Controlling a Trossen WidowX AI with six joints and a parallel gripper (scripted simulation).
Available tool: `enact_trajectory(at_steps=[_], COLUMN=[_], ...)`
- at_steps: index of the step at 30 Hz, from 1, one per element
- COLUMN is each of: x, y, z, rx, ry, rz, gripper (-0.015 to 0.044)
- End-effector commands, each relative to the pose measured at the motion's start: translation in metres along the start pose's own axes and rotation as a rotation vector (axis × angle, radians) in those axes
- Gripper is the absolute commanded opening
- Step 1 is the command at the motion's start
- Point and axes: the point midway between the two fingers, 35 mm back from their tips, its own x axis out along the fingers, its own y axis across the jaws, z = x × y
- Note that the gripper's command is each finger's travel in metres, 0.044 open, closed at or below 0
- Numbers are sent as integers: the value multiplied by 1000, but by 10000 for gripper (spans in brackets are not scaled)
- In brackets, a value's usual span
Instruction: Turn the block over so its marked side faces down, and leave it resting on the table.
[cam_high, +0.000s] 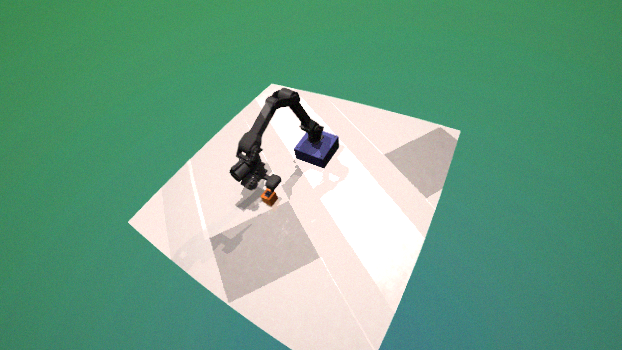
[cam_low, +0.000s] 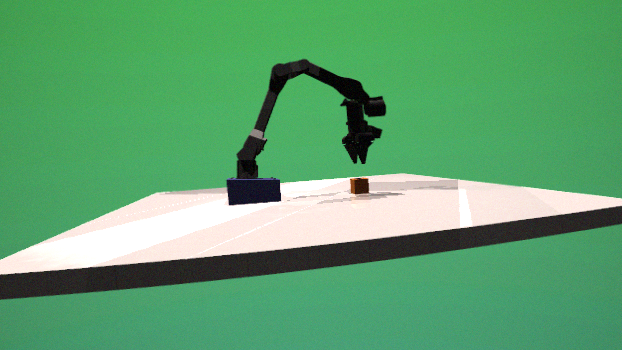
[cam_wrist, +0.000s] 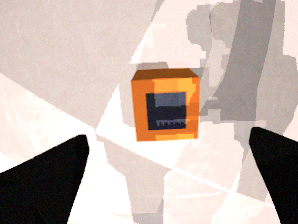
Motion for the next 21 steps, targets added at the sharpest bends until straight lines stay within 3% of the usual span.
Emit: enact_trajectory(at_steps=[1,21], x=[19,51], y=[-1,-1], z=[-3,-3], rx=[-5,-5], ry=[19,19], rz=[8,8], gripper=[440,440])
